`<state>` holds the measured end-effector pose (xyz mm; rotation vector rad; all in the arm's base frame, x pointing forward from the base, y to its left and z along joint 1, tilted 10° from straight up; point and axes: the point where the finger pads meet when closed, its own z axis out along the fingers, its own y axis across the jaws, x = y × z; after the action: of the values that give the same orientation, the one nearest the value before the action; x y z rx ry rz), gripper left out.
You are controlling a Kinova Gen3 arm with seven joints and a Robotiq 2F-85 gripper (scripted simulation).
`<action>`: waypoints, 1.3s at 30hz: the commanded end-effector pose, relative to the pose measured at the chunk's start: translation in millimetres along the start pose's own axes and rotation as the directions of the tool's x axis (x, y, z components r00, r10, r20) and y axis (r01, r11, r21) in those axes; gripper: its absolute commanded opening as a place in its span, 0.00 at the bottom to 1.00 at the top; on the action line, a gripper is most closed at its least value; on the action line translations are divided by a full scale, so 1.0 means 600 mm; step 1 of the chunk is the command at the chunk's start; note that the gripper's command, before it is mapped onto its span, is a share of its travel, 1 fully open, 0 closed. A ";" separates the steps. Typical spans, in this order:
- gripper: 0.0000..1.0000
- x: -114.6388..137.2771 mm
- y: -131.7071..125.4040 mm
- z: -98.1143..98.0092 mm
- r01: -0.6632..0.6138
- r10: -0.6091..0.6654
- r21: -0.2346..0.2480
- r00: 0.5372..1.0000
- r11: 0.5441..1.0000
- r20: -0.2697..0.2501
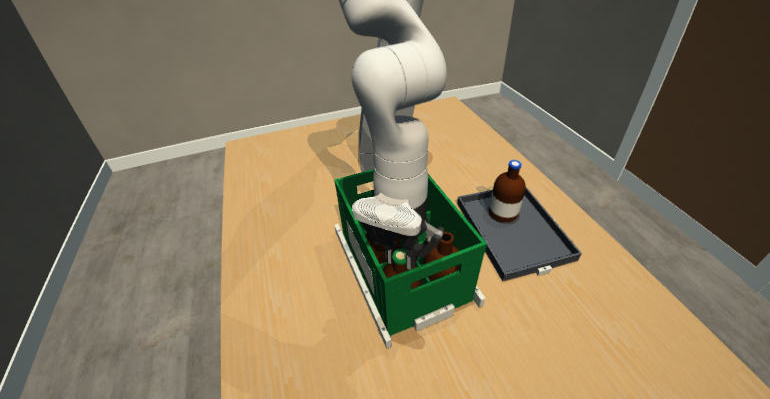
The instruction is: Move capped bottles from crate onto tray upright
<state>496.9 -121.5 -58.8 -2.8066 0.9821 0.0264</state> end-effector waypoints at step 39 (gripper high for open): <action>0.00 0.000 -0.001 -0.120 0.001 -0.001 0.000 1.000 1.000 0.003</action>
<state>491.3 -127.4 2.3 -2.8056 0.9714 0.0515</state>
